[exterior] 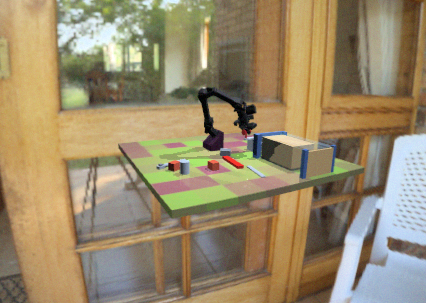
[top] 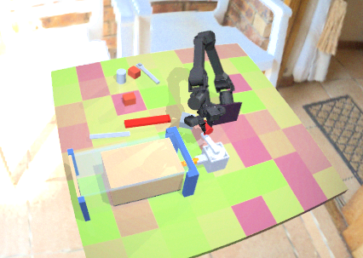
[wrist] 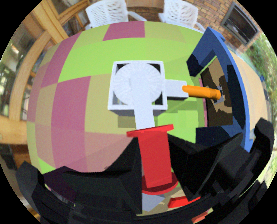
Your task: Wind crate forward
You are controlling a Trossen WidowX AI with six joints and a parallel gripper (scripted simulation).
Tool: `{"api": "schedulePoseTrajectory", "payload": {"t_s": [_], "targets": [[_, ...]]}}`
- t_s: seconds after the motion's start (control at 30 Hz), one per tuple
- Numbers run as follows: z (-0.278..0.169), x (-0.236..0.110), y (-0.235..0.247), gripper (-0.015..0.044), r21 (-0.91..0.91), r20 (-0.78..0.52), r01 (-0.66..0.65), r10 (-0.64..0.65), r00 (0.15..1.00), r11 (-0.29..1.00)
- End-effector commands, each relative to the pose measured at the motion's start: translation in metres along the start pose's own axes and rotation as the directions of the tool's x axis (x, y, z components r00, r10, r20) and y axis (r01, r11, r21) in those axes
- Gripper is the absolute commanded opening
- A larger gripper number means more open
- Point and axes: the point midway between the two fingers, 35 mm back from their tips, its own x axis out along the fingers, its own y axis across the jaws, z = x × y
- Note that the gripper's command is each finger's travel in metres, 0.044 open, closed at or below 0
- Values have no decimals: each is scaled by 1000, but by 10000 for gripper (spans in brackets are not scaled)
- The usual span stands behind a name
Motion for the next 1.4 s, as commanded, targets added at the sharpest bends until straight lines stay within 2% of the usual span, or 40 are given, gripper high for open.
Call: {"api": "schedulePoseTrajectory", "payload": {"t_s": [0.0, 1.37], "targets": [[0, 0, -20, 0, 11, -6, 41, -41, 999, 999], [28, 10, -73, 0, 12, -4, 44, -44, 999, 999]]}}
